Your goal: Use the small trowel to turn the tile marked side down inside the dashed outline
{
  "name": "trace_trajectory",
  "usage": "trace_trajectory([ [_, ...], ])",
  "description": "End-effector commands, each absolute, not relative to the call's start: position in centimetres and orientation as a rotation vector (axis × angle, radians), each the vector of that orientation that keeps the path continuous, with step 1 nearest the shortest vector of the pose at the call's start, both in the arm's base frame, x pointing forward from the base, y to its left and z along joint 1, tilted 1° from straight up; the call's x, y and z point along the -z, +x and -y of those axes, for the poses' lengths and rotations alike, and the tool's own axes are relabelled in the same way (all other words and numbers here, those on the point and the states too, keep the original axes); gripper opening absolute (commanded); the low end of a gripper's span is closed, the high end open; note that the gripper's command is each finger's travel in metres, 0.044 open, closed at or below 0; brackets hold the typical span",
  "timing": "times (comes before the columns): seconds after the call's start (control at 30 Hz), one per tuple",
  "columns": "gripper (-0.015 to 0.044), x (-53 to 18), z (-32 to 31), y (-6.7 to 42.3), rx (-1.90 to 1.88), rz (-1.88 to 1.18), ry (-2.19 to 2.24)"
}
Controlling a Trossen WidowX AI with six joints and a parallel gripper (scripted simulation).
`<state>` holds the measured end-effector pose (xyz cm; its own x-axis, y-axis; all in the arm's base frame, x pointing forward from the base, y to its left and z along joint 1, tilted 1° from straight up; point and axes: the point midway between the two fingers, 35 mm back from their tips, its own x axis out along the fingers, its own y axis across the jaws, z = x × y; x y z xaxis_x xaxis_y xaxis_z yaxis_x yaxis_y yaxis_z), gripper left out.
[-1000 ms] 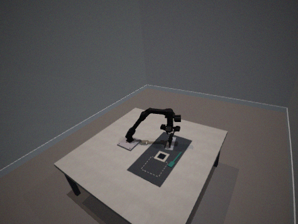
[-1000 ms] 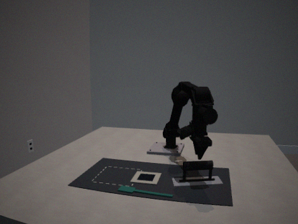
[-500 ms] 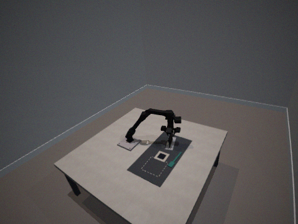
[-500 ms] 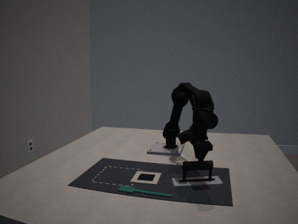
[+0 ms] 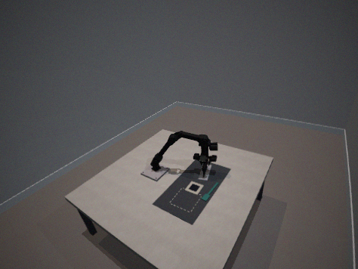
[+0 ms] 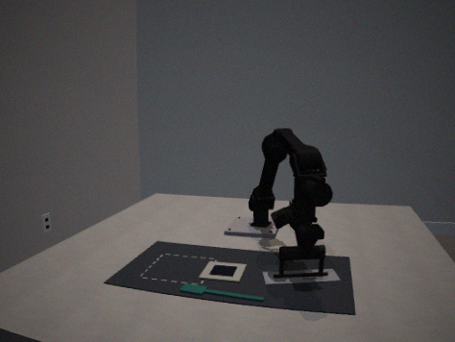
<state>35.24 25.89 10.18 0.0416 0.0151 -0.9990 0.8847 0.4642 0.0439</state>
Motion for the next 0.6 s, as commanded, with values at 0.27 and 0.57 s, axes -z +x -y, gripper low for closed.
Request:
trace_trajectory([
  [0.27, 0.0138, -9.71, -25.8, 35.17, 0.814, -1.374, 0.864],
  [0.57, 0.013, -9.71, -25.8, 35.17, 0.814, -1.374, 0.864],
])
